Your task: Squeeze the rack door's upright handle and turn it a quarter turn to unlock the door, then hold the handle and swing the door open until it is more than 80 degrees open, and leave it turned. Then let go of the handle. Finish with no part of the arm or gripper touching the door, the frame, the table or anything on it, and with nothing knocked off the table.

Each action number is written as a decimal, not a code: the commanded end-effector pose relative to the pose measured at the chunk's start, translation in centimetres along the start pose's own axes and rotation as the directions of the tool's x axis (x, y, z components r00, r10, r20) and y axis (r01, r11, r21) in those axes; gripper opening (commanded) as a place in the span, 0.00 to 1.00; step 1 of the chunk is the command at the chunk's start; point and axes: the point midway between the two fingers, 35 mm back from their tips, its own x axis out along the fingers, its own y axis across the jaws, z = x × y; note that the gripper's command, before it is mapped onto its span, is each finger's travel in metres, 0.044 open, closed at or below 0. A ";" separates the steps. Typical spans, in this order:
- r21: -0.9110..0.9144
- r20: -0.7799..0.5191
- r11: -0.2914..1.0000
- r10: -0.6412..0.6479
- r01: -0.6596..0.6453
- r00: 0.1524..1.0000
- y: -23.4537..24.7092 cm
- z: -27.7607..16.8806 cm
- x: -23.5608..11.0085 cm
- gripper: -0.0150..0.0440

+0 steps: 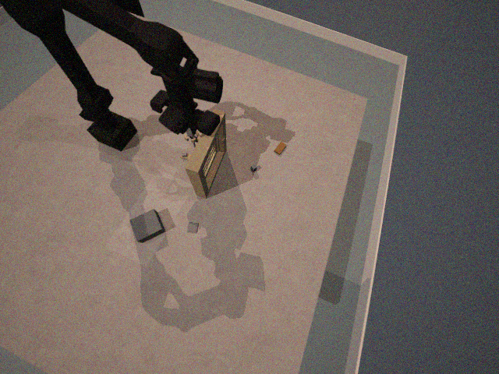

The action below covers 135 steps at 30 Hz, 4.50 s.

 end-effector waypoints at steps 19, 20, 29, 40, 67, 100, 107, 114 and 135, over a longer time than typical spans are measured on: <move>-0.403 0.004 0.915 -0.001 0.002 1.000 -1.5 1.3 0.0 0.27; -0.420 0.004 0.908 -0.001 0.003 1.000 -1.6 1.4 0.0 0.27; -0.558 0.005 0.830 -0.002 0.004 1.000 -2.7 2.4 0.0 0.27; -0.694 0.006 0.720 -0.003 0.006 1.000 -3.9 4.1 0.0 0.27; -0.910 0.011 0.415 -0.004 0.011 1.000 -5.7 8.7 0.0 0.27; -1.000 0.016 -0.012 -0.004 0.016 1.000 -5.6 14.6 -0.1 0.27; -0.993 0.017 -0.113 -0.004 0.017 1.000 -5.2 15.9 -0.1 0.27; -0.976 0.018 -0.216 -0.003 0.017 1.000 -4.6 17.2 -0.2 0.27; -0.942 0.019 -0.336 -0.003 0.017 1.000 -3.8 18.7 -0.2 0.27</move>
